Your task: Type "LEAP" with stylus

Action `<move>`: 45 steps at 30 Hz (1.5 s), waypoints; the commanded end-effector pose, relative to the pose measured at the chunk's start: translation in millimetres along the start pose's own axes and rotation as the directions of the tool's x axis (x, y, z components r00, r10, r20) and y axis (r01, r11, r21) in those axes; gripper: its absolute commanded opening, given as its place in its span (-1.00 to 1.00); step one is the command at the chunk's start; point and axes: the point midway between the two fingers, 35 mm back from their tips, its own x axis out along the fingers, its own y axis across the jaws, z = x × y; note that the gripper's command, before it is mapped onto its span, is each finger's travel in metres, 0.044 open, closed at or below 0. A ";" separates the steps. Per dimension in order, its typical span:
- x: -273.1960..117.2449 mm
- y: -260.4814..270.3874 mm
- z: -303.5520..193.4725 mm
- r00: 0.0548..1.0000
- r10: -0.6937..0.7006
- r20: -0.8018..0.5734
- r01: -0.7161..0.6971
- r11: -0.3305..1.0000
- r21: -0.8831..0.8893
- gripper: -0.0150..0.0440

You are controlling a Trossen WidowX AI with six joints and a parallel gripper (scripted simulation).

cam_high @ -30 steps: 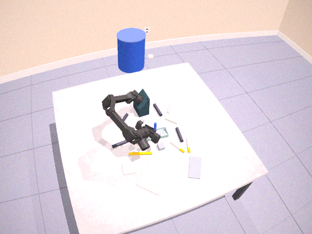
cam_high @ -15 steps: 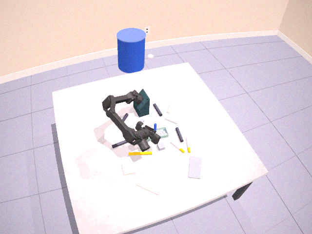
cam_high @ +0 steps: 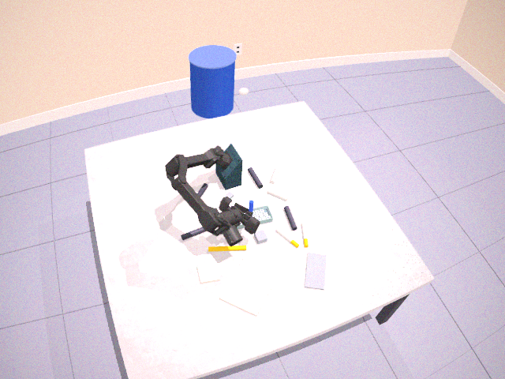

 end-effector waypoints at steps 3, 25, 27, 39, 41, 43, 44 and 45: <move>0.8 0.0 3.5 1.000 -0.001 0.005 0.001 1.000 -0.004 -0.22; 4.7 -0.1 10.3 1.000 -0.002 0.006 0.002 1.000 -0.004 -0.22; 5.1 -0.2 11.0 1.000 -0.002 0.006 0.002 1.000 -0.004 -0.22; 6.7 -0.2 13.7 1.000 -0.002 0.006 0.002 1.000 -0.004 -0.22; 6.0 -0.2 12.5 1.000 -0.002 0.006 0.002 1.000 -0.004 -0.22; 6.0 -0.2 12.5 1.000 -0.002 0.006 0.002 1.000 -0.004 -0.22; 6.0 -0.2 12.5 1.000 -0.002 0.006 0.002 1.000 -0.004 -0.22; 6.0 -0.2 12.5 1.000 -0.002 0.006 0.002 1.000 -0.004 -0.22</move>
